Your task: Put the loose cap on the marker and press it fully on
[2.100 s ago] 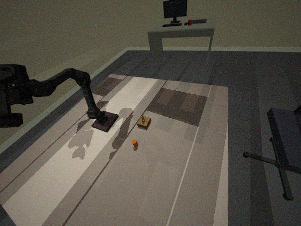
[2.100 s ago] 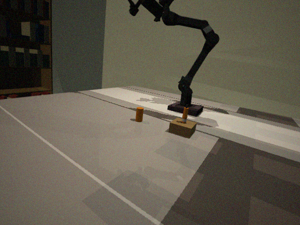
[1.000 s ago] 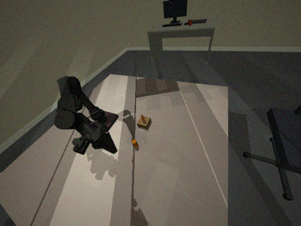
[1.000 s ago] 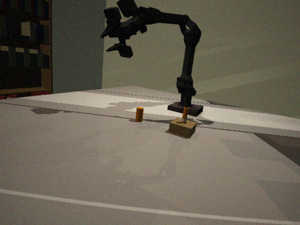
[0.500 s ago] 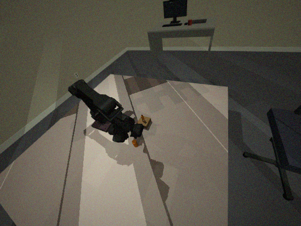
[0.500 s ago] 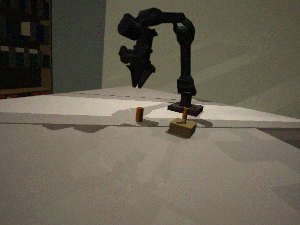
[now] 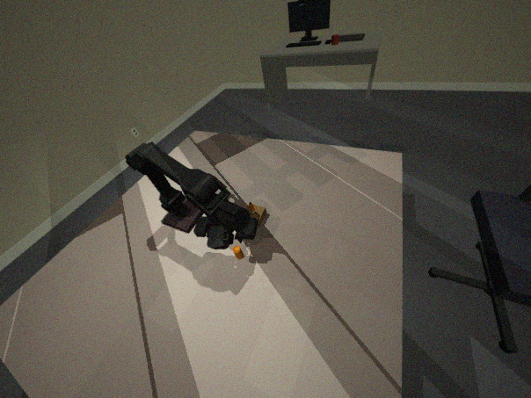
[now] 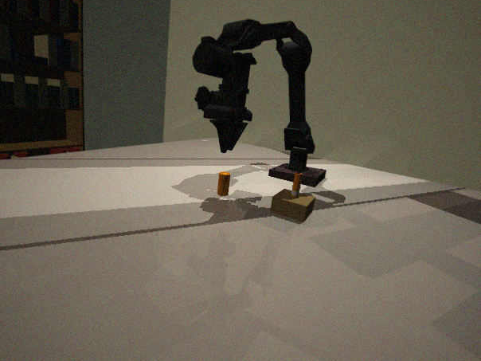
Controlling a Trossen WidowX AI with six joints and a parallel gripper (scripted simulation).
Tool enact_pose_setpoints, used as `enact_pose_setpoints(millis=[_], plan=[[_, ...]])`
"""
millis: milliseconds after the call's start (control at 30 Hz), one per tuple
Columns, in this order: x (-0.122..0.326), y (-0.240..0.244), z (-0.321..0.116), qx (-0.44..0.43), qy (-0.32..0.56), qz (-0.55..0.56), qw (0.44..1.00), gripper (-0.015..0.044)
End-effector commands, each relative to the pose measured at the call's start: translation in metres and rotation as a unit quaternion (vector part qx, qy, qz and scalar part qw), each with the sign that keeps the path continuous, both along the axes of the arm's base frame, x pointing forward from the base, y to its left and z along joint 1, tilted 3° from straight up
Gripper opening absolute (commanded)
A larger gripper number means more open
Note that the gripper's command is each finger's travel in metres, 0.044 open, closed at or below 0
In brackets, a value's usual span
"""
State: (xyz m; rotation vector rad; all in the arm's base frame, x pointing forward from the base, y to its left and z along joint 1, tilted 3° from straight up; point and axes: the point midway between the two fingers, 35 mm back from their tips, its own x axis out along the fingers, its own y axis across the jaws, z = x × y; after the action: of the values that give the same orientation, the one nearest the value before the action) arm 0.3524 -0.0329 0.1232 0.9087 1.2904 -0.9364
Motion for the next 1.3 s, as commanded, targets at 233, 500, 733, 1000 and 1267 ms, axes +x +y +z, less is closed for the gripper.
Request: enact_pose_setpoints(millis=[233,500,733,1000,1267], plan=[[-0.003,-0.003,-0.028,-0.002,0.014,0.003,1.0,0.0239],[-0.003,-0.004,-0.038,-0.002,0.014,0.003,1.0,0.0239],[-0.002,-0.005,-0.049,-0.002,0.014,0.003,1.0,0.0239],[-0.001,-0.006,-0.061,-0.002,0.014,0.003,1.0,0.0239],[-0.001,-0.006,-0.074,-0.002,0.014,0.003,1.0,0.0239]])
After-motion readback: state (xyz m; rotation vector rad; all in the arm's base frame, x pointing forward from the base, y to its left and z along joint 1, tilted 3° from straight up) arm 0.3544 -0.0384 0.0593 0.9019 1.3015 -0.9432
